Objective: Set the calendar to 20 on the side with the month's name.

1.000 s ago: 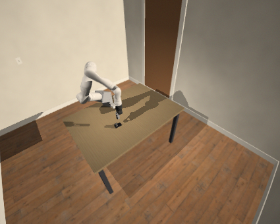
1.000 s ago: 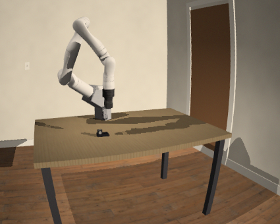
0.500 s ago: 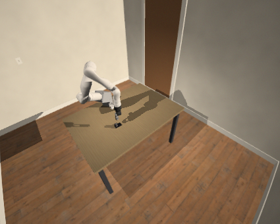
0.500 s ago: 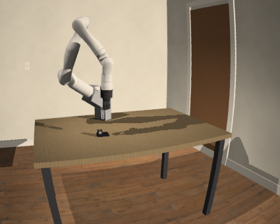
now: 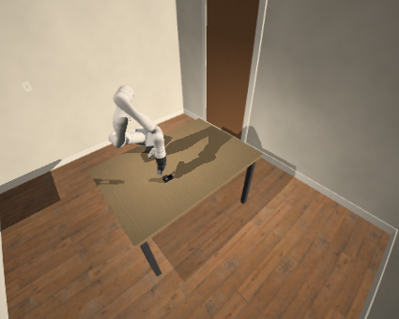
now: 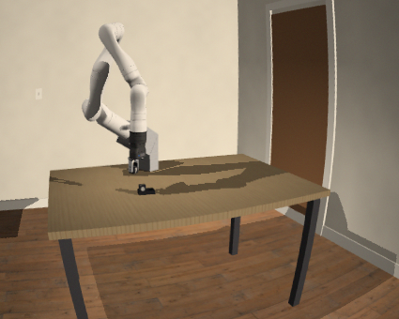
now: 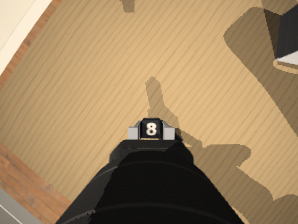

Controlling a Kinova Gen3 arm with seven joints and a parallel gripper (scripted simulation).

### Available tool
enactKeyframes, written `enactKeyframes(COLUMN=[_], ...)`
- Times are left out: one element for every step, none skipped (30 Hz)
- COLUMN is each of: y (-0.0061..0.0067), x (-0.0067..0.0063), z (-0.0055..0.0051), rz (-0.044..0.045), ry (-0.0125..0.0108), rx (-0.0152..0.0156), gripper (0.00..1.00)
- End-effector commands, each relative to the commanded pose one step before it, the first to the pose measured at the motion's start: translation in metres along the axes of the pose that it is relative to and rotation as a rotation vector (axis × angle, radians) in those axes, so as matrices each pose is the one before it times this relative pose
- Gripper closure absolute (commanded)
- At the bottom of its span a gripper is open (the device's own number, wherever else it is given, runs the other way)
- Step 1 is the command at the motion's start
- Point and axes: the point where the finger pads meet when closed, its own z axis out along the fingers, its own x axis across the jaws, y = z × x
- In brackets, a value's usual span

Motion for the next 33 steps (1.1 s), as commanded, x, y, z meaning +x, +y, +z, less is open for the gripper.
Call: enactKeyframes(y=[-0.00847,0.0,0.0,-0.0024,-0.00206,-0.00173,-0.00142,-0.00114,-0.00088,-0.00066,-0.00047,-0.00031,-0.00019,-0.0001,-0.00003,0.00001,0.00004,0.00005,0.0,0.0,0.00004,0.00004,0.00002,0.00001,0.00001,0.0,0.0,0.0,0.0,0.0,0.0,0.0,0.0], x=[-0.00867,0.0,0.0,-0.00329,-0.00326,-0.00318,-0.00307,-0.00292,-0.00275,-0.00255,-0.00234,-0.00211,-0.00188,-0.00164,-0.00141,-0.00118,-0.00096,-0.00075,0.0,0.0,-0.00056,-0.00039,-0.00025,-0.00013,-0.00005,-0.00001,0.0,0.0,0.0,0.0,0.0,0.0,0.0], z=[-0.00286,0.0,0.0,0.00015,0.0001,0.00005,0.00001,-0.00002,-0.00005,-0.00007,-0.00009,-0.00009,-0.0001,-0.0001,-0.00009,-0.00008,-0.00007,-0.00006,0.0,0.0,-0.00005,-0.00003,-0.00002,-0.00001,0.0,0.0,0.0,0.0,0.0,0.0,0.0,0.0,0.0], rz=[0.12883,0.0,0.0,0.05981,0.05831,0.05641,0.0541,0.05144,0.04843,0.04513,0.04157,0.03781,0.03388,0.02986,0.02579,0.02176,0.01783,0.01407,0.0,0.0,0.01058,0.00743,0.00471,0.00253,0.00097,0.00014,0.0,0.0,0.0,0.0,0.0,0.0,0.0], ry=[-0.00328,0.0,0.0,0.00078,0.0009,0.00102,0.00113,0.00122,0.00128,0.00131,0.00131,0.00128,0.00122,0.00114,0.00103,0.0009,0.00076,0.00061,0.0,0.0,0.00047,0.00033,0.00021,0.00011,0.00004,0.00001,0.0,0.0,0.0,0.0,0.0,0.0,0.0], rx=[-0.01479,0.0,0.0,-0.00109,-0.00128,-0.00143,-0.00154,-0.0016,-0.00162,-0.00159,-0.00154,-0.00145,-0.00134,-0.0012,-0.00106,-0.00091,-0.00075,-0.0006,0.0,0.0,-0.00045,-0.00032,-0.0002,-0.00011,-0.00004,-0.00001,0.0,0.0,0.0,0.0,0.0,0.0,0.0], gripper=[0.43,0.43,0.43,0.43,0.43,0.43,0.43,0.43,0.43,0.43,0.43,0.43,0.43,0.43,0.43,0.43,0.43,0.43,0.43,0.43,0.43,0.43,0.43,0.43,0.43,0.43,0.43,0.43,0.43,0.43,0.43,0.43,0.43])
